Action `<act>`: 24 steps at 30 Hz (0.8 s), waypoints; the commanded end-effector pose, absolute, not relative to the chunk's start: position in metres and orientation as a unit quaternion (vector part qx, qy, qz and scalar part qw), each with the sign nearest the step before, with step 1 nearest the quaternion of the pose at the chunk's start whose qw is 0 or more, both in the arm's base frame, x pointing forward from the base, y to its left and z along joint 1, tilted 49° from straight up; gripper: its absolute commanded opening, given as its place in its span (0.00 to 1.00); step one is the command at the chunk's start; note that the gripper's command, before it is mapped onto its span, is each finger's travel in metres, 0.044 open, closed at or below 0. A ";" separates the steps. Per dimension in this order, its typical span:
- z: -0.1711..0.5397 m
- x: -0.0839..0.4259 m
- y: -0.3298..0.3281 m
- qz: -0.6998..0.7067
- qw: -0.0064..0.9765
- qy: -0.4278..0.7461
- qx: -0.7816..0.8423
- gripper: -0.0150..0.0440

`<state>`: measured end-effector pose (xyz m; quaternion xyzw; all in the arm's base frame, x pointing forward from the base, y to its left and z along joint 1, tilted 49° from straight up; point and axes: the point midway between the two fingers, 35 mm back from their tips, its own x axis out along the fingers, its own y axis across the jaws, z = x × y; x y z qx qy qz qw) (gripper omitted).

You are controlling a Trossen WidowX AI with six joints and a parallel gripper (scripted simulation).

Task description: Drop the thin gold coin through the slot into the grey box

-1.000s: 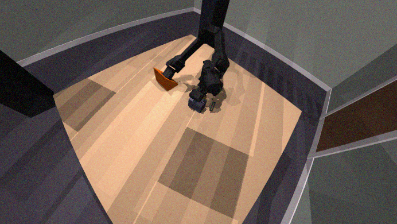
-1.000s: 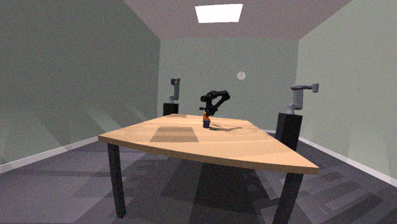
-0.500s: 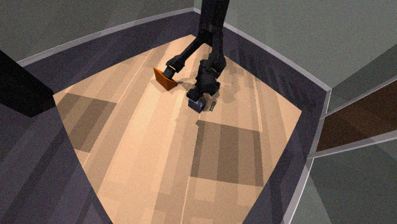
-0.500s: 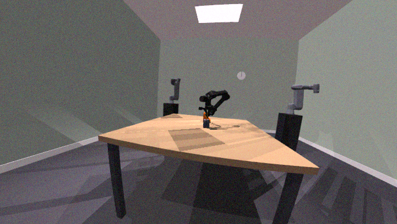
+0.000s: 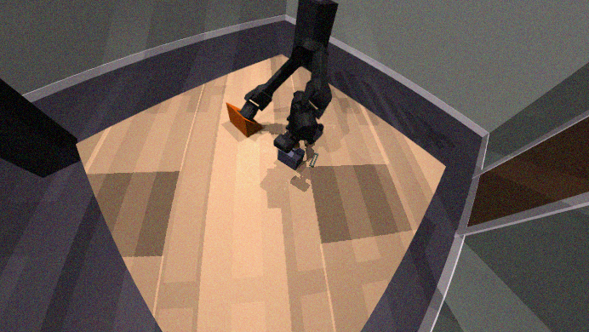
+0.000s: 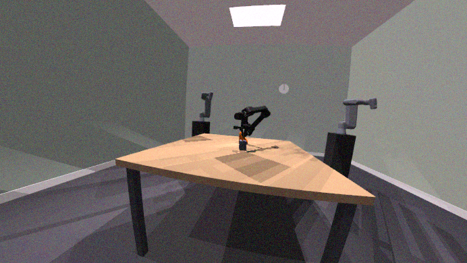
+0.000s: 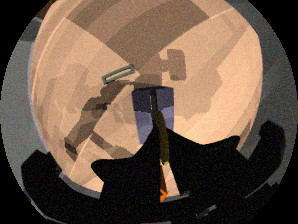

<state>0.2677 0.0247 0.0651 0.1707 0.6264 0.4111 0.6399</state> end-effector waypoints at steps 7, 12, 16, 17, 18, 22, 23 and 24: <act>0.065 0.267 0.025 0.411 0.640 0.626 0.171 0.25; 0.064 0.267 0.025 0.411 0.640 0.626 0.171 0.25; 0.063 0.266 0.027 0.411 0.640 0.626 0.171 0.25; 0.063 0.266 0.028 0.411 0.640 0.626 0.171 0.25; 0.062 0.266 0.028 0.411 0.640 0.626 0.171 0.25; 0.062 0.265 0.029 0.410 0.640 0.627 0.172 0.25; 0.062 0.265 0.030 0.410 0.640 0.627 0.172 0.25; 0.061 0.265 0.030 0.410 0.640 0.627 0.172 0.25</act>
